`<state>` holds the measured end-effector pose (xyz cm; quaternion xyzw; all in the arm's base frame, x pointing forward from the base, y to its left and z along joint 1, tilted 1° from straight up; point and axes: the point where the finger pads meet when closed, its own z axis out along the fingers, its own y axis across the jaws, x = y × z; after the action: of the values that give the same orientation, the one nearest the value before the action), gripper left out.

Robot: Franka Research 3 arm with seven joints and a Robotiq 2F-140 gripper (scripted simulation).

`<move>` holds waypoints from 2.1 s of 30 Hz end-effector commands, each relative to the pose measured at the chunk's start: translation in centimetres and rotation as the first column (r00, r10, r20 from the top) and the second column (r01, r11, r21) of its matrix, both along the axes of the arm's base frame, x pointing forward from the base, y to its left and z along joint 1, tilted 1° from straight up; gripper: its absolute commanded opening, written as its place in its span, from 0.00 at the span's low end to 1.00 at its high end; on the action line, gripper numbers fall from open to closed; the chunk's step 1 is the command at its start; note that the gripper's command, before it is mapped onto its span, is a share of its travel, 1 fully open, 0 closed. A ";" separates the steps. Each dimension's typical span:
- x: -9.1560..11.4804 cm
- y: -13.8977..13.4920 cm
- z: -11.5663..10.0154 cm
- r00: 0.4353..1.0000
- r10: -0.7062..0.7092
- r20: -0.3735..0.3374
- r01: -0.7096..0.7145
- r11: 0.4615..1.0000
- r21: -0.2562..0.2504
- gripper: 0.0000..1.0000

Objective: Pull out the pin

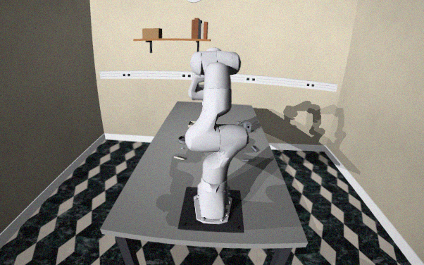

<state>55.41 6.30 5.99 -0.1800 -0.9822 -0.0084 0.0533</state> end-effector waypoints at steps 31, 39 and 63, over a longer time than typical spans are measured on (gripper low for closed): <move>0.5 0.0 0.1 1.000 -0.010 0.006 0.010 1.000 -0.002 0.10; 0.1 0.1 0.1 1.000 -0.009 0.003 0.009 1.000 -0.001 0.10; -0.1 0.2 0.2 1.000 -0.008 0.006 0.008 1.000 -0.001 0.10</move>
<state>55.21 6.43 5.99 -0.1807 -0.9821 -0.0082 0.0533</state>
